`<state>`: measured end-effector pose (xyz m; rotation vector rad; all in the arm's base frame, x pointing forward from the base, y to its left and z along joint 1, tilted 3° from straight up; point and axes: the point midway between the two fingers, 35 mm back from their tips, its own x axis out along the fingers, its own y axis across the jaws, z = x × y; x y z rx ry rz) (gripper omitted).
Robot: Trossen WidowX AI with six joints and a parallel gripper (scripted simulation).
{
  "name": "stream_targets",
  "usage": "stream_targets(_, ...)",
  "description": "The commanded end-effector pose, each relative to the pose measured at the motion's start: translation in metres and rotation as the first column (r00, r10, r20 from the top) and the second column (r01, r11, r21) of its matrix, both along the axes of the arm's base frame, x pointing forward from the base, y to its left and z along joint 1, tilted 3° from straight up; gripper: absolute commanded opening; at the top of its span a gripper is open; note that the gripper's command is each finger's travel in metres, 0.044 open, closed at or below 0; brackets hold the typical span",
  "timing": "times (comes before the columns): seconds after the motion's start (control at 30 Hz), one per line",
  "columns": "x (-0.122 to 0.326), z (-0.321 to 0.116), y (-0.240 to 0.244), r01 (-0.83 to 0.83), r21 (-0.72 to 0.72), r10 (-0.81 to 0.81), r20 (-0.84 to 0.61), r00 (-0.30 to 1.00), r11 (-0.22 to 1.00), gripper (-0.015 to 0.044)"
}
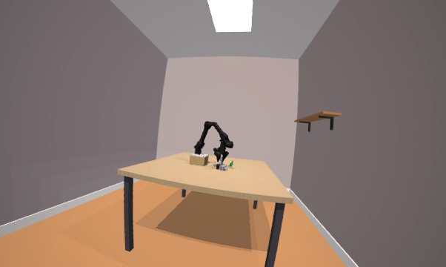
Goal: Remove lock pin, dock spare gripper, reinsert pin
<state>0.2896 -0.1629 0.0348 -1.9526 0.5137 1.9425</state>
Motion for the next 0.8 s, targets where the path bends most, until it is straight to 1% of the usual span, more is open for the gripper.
stream_targets(0.0,0.001,0.032,0.000,0.001,-0.013,-0.001,0.023,1.000,1.000,0.0440)
stream_targets(0.1,0.001,0.034,0.000,0.001,-0.013,-0.001,0.023,1.000,1.000,0.0440)
stream_targets(0.17,0.003,0.027,-0.001,-0.065,-0.027,0.066,0.041,0.997,0.998,0.0440)
stream_targets(0.23,0.005,0.027,-0.002,-0.240,-0.065,0.244,0.067,0.967,0.969,0.0440)
stream_targets(0.33,0.008,0.026,-0.004,-0.504,-0.147,0.518,0.079,0.852,0.851,0.0440)
stream_targets(0.43,0.010,0.026,-0.005,-0.717,-0.236,0.744,0.046,0.666,0.656,0.0440)
stream_targets(0.5,0.011,0.026,-0.006,-0.821,-0.290,0.858,-0.002,0.514,0.491,0.0440)
stream_targets(0.57,0.012,0.027,-0.006,-0.892,-0.332,0.935,-0.069,0.347,0.306,0.0440)
stream_targets(0.67,0.014,0.029,-0.007,-0.932,-0.362,0.976,-0.198,0.086,0.008,0.0440)
stream_targets(0.77,0.014,0.031,-0.007,-0.896,-0.339,0.924,-0.346,-0.166,-0.288,0.0440)
